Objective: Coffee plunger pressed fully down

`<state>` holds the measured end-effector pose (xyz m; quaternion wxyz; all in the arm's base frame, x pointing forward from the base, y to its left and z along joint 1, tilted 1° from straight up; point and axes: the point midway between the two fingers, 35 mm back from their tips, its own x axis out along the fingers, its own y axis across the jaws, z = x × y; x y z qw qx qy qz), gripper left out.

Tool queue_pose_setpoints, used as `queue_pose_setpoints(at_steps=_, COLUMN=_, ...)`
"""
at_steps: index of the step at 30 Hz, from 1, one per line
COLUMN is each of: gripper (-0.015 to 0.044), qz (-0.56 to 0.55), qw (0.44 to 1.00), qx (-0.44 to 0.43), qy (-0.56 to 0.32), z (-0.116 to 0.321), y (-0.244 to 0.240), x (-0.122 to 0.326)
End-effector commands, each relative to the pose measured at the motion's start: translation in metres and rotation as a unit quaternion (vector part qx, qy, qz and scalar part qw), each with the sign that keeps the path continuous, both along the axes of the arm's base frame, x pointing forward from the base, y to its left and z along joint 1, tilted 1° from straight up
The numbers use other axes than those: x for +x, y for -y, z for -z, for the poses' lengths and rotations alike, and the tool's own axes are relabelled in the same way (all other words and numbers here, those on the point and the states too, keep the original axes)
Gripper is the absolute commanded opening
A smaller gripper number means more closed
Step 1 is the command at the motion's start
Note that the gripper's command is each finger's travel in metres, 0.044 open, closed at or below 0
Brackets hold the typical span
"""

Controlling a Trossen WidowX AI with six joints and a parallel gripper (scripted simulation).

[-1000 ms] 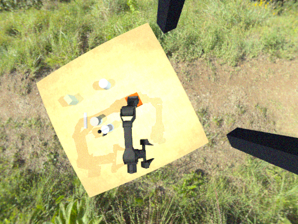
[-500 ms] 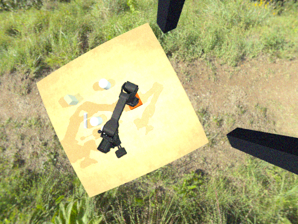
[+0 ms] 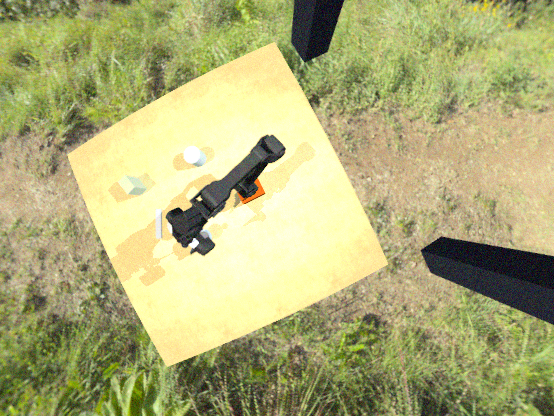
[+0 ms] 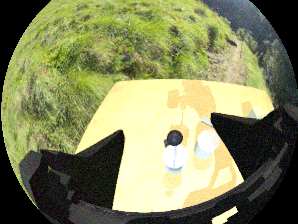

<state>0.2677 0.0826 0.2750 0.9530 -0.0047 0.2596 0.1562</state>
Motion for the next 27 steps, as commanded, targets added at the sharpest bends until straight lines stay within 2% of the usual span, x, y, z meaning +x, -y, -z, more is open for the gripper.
queue_pose_setpoints(at_steps=1, gripper=0.044, qz=0.009, qw=1.0, qx=-0.025, qy=0.008, z=0.029, y=0.009, x=0.0)
queue_pose_setpoints(at_steps=5, gripper=0.044, qz=0.008, qw=1.0, qx=-0.025, qy=0.008, z=0.058, y=0.008, x=-0.001)
queue_pose_setpoints(at_steps=27, gripper=0.044, qz=0.006, qw=1.0, qx=-0.025, qy=0.009, z=0.071, y=0.0, x=0.021)
